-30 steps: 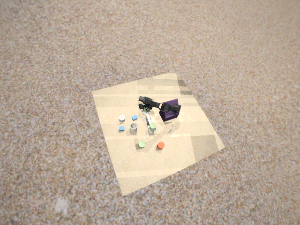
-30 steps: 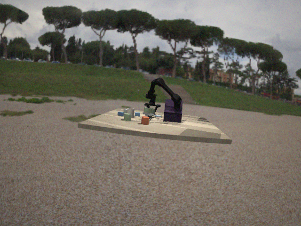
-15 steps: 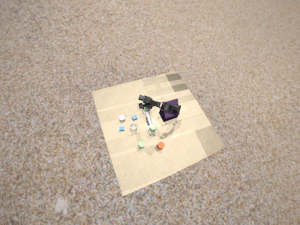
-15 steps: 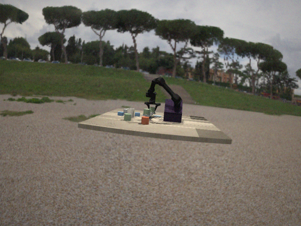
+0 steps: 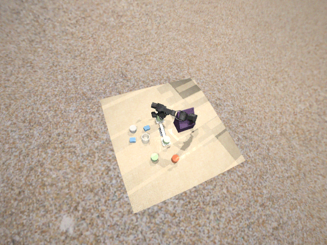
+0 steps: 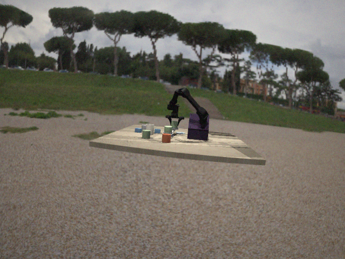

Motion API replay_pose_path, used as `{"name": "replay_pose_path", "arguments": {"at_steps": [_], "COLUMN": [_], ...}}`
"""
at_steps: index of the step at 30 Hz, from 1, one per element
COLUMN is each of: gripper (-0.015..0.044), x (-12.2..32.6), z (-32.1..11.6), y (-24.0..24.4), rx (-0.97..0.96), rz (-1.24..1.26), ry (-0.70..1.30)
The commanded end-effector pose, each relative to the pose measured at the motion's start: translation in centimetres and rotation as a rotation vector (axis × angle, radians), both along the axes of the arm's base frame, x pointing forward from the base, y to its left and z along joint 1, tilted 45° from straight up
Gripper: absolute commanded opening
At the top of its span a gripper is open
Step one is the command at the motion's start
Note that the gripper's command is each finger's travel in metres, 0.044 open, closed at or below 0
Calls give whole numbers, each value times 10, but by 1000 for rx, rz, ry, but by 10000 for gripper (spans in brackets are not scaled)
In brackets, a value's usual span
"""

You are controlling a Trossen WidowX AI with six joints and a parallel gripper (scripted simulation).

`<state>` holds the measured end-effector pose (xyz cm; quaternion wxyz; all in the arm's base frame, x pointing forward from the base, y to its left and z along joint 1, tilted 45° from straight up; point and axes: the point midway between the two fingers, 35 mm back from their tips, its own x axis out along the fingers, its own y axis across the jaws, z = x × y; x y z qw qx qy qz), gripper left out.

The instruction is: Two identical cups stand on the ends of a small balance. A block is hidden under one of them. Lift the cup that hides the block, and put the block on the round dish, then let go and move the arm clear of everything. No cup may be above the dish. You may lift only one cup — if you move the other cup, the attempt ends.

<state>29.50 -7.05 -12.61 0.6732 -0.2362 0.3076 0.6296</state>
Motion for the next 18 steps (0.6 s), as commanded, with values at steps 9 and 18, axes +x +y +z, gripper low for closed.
{"name": "replay_pose_path", "arguments": {"at_steps": [9,18], "gripper": [0,0], "x": [3,2], "z": [9,17], "y": [-17,-25], "rx": [-19,-19], "rz": [-4,-4], "ry": [-11,-11]}}
